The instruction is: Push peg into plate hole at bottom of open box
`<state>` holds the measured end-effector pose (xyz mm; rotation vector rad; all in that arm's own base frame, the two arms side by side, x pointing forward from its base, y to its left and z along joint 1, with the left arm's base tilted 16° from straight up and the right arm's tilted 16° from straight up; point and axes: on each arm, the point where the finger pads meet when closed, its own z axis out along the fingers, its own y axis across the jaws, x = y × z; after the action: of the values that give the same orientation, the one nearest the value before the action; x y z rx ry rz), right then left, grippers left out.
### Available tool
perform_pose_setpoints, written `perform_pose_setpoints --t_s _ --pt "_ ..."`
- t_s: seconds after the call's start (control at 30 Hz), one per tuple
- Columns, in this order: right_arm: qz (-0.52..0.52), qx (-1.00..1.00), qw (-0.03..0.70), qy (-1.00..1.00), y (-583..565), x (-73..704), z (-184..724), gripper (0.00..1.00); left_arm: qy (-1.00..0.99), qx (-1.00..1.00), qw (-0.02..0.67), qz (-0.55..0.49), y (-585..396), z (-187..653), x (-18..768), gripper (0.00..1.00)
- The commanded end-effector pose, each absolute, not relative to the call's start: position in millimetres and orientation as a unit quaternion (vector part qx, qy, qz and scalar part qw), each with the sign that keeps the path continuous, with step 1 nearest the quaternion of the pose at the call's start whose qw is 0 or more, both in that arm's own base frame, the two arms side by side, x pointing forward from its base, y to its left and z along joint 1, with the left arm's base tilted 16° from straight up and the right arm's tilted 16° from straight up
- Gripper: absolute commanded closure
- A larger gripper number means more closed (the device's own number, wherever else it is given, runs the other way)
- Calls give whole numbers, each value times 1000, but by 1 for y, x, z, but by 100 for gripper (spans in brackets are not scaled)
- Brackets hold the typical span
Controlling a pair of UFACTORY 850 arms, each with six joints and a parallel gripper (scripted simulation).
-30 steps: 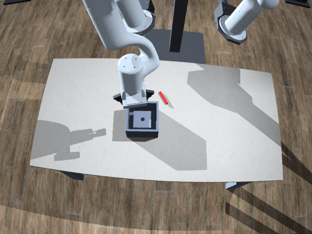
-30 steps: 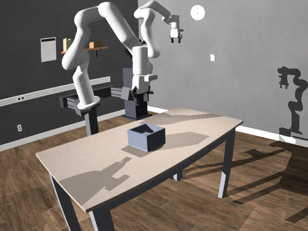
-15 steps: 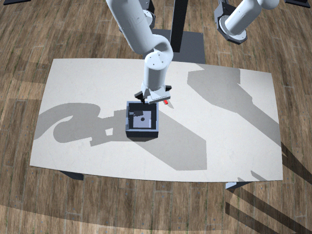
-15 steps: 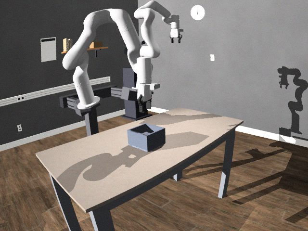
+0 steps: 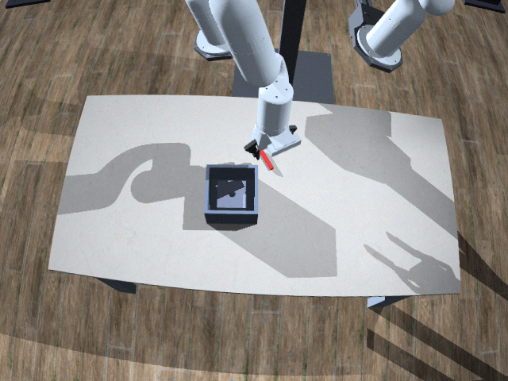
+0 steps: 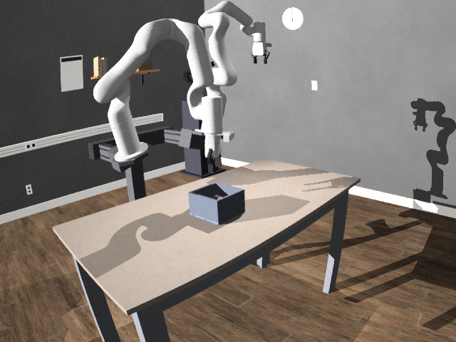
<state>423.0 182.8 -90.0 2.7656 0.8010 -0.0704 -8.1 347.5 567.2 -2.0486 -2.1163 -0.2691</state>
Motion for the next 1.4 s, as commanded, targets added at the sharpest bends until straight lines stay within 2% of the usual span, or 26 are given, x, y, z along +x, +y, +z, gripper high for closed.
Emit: perform_pose_setpoints --t_s 0.0,1.37 --pt "-23 951 130 281 188 413 -99 0 -709 -692 96 -94 350 569 -8 0" --pt "-27 947 129 293 165 371 -97 0 -709 -692 96 -94 350 569 -8 0"
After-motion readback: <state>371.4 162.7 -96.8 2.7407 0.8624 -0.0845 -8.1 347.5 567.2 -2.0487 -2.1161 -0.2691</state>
